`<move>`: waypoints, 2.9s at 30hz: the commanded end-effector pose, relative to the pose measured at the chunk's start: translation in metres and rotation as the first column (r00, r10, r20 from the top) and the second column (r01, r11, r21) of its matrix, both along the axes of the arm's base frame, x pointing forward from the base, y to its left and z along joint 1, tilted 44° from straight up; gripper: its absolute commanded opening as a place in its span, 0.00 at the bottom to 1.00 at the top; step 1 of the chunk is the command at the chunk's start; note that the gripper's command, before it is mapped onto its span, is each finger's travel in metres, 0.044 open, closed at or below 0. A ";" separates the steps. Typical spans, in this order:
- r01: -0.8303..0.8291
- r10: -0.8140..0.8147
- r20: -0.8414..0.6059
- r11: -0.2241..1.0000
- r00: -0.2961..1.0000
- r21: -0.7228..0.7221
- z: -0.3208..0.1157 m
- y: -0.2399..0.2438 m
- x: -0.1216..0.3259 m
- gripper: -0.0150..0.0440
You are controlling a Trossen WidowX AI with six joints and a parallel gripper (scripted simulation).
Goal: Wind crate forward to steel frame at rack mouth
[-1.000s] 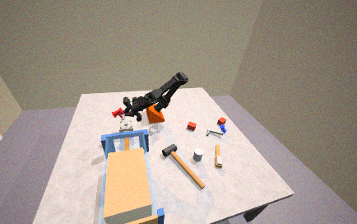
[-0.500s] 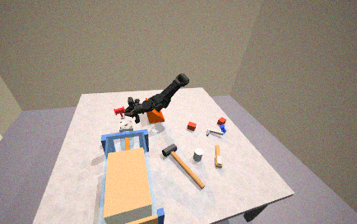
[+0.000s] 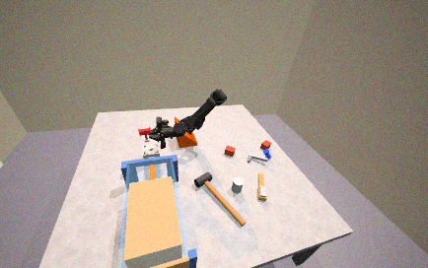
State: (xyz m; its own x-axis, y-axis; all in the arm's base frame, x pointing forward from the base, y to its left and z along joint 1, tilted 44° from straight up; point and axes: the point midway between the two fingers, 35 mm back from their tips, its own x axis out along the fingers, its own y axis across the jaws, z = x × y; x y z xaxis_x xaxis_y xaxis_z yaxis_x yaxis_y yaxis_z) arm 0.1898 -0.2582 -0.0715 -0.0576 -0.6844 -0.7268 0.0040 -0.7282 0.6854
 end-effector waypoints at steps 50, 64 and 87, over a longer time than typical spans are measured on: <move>-0.018 0.017 -0.015 0.998 1.000 -0.053 -0.025 0.041 0.051 0.25; -0.020 0.020 -0.012 0.998 1.000 -0.054 -0.024 0.047 0.053 0.25; -0.031 0.031 -0.002 0.998 1.000 -0.051 -0.030 0.056 0.053 0.25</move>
State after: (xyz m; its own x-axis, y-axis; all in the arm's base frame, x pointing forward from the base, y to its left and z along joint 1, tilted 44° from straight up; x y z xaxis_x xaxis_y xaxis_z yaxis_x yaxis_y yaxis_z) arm 0.2432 -0.2012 -0.1023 -0.0350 -0.7158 -0.6974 0.0321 -0.6983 0.7151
